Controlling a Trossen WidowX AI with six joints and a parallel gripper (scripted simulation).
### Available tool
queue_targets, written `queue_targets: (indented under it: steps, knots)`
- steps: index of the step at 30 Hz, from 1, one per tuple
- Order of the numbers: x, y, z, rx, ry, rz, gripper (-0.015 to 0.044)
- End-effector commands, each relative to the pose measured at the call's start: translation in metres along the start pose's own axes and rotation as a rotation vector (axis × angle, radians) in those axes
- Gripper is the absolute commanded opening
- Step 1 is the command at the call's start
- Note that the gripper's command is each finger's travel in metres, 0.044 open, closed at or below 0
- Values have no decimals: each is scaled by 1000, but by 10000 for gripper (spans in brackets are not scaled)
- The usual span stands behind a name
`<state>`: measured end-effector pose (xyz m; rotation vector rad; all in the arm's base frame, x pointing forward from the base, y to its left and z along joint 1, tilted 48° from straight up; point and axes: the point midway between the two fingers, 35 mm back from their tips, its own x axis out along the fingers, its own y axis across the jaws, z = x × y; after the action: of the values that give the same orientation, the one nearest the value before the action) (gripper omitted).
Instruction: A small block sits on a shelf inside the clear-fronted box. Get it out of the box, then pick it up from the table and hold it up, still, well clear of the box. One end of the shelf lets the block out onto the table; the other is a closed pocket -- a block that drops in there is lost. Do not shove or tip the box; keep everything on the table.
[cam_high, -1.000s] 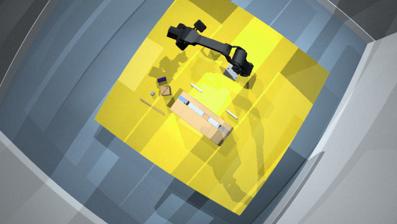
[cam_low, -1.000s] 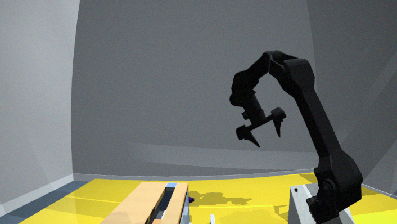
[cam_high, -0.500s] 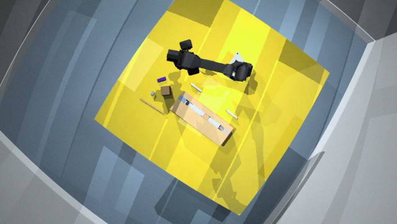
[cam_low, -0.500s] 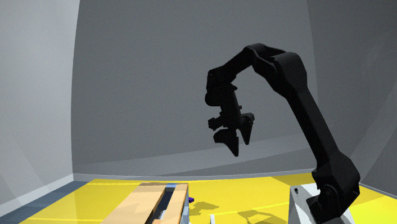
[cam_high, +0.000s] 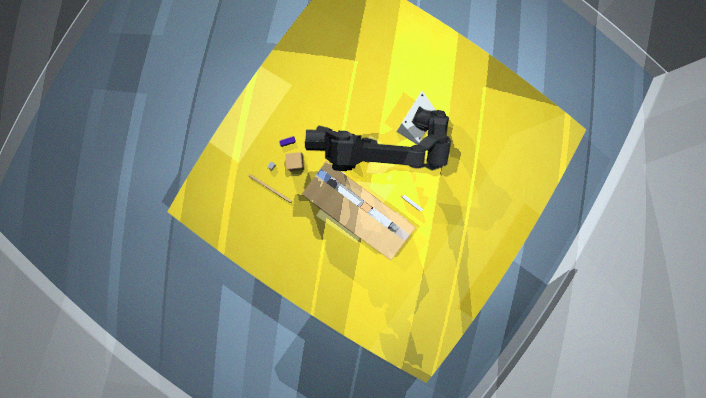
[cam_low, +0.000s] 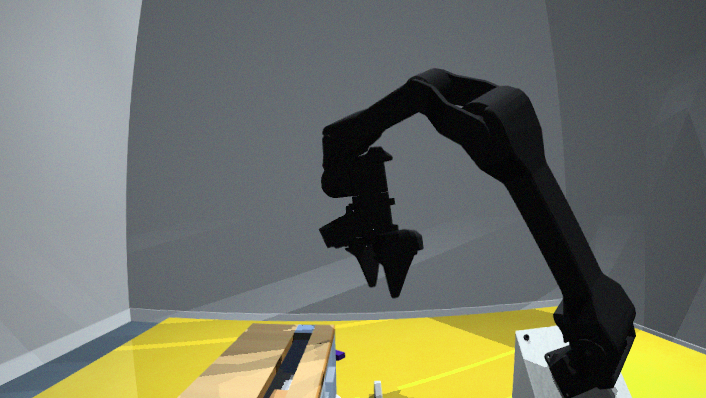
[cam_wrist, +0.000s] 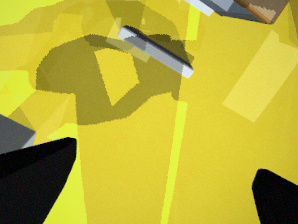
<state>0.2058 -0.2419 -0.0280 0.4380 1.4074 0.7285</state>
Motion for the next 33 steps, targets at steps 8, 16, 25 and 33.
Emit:
queue_targets:
  steps: [8, 16, 25, 33]
  knots:
    - [11, 90, 105, -1036, -260, 55, 400]
    - [12, 106, 121, -1210, -321, 42, 400]
    - [13, 106, 121, -1210, -321, 42, 400]
    - [25, 104, 124, -1207, -321, 45, 400]
